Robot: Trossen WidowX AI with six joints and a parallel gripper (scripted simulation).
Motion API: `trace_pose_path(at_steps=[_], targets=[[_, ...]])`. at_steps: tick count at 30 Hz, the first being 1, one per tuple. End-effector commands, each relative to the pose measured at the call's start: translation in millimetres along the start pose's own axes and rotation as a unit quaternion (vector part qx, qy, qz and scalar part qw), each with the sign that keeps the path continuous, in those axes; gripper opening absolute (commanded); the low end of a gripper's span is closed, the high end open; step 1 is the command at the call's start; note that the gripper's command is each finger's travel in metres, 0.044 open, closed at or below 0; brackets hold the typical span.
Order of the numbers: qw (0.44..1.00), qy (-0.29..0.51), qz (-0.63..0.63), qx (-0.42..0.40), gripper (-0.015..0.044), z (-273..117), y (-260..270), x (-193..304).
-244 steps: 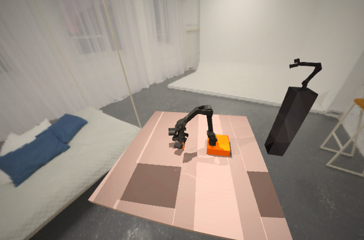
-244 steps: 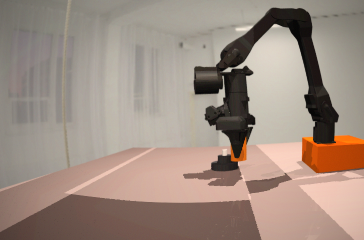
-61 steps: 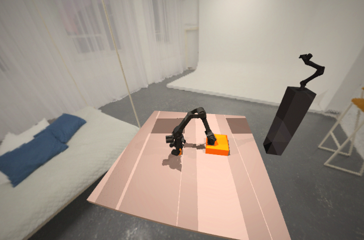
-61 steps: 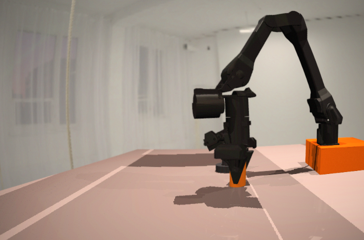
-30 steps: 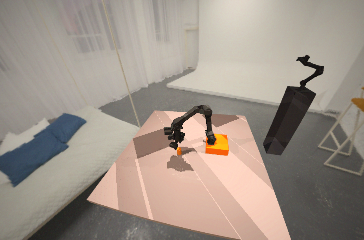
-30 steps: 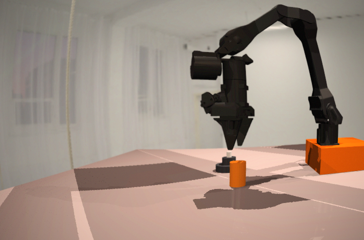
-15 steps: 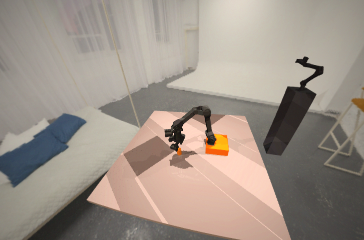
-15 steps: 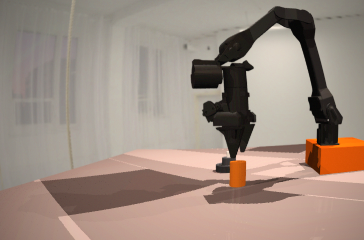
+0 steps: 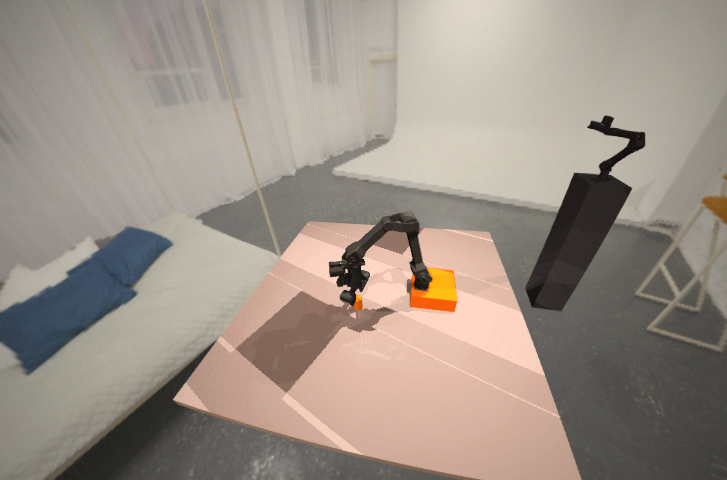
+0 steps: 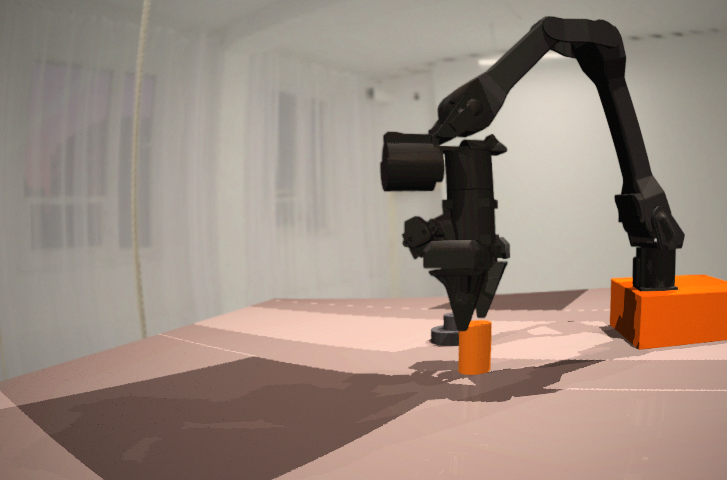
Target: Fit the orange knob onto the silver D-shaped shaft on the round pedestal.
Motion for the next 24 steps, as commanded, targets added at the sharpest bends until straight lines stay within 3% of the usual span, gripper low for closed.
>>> trace_pose_path(at_steps=[1, 24], targets=[[1.0, 0.002, -0.001, 0.003, 0.044, 7, -1, 1], [1.0, 0.003, 0.0, 0.005, 0.044, 44, -3, 2]])
Point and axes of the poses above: the point midway between the two fingers, 35 mm back from their tips, its own z axis out along the fingers, its own y axis across the jaws, x = y × z, the point moved 1 cm from there along -z, back along the fingers, and after that the axes turned 13 degrees about z, right-handed, at the moved point
